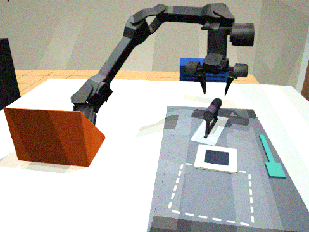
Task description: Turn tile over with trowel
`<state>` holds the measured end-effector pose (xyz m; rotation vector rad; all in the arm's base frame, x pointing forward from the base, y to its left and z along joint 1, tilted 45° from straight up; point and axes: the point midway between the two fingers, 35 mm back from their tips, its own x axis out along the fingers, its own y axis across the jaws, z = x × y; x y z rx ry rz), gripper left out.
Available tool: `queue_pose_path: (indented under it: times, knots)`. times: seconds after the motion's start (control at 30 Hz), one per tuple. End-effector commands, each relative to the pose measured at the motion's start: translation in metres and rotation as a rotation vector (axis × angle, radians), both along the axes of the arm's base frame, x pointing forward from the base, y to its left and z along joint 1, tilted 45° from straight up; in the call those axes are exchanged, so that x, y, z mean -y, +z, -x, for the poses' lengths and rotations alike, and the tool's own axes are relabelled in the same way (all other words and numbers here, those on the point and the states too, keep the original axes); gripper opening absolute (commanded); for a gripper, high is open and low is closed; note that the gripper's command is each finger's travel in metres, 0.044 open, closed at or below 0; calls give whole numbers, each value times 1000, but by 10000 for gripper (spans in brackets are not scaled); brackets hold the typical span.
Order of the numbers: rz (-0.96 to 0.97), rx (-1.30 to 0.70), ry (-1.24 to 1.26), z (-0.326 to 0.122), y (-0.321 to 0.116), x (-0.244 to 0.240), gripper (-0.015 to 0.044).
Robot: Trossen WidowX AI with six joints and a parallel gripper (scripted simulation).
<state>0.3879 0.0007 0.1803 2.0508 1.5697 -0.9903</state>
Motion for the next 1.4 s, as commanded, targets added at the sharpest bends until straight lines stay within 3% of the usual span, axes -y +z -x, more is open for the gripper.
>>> queue_pose_path:
  times: [0.0, 1.37]
  knots:
    - [45, 85, 86, 3, -3, -4, 300]
    - [619, 980, 978, 15, -20, -18, 300]
